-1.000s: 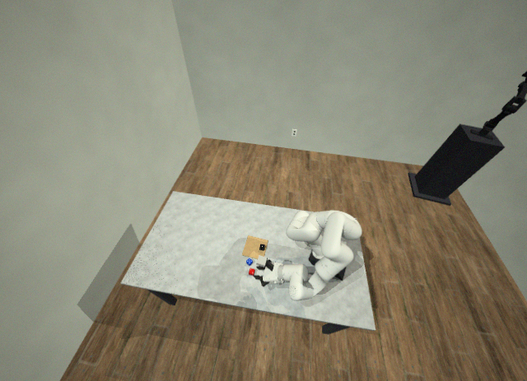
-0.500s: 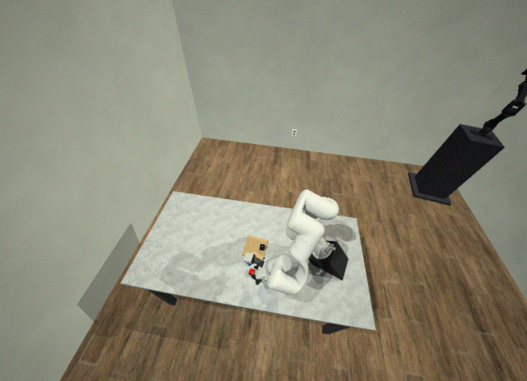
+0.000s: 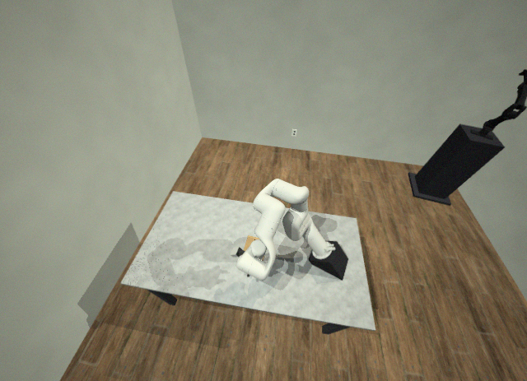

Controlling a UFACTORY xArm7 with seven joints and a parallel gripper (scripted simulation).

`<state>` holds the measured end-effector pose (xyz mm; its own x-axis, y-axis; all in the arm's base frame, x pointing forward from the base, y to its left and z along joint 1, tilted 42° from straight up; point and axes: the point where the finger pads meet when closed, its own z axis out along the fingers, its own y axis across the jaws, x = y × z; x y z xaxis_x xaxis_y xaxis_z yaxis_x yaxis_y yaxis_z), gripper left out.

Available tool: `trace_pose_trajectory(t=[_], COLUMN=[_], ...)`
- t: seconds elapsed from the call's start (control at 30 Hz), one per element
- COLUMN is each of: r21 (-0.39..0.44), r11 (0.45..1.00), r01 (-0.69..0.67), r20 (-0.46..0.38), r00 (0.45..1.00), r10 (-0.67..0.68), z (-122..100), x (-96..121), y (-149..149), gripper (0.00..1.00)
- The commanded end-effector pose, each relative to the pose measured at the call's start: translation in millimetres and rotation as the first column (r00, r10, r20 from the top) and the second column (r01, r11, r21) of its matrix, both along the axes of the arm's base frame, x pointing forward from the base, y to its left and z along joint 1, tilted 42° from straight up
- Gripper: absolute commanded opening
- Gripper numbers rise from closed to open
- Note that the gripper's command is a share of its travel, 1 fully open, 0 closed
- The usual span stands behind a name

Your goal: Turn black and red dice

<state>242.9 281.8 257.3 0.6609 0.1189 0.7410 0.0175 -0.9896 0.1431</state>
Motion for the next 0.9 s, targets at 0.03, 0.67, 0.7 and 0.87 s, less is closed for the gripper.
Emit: trace_pose_trajectory(t=[0.03,0.67,0.7,0.87], r21=[-0.009,0.007,0.015,0.084], r11=[1.000,0.999,0.999,0.987], r01=[0.013,0.034,0.045,0.140], r20=[-0.128,-0.126,-0.125,-0.125], r00=[0.992,0.992,0.991,0.984], r10=[-0.014,-0.033,-0.043,-0.129], z=[2.7,2.2,2.0,0.4], x=[16.4,15.7,15.6,14.6], y=[-11.6,-12.4,-12.8,-16.6], gripper=[0.47,1.00,1.00,1.00])
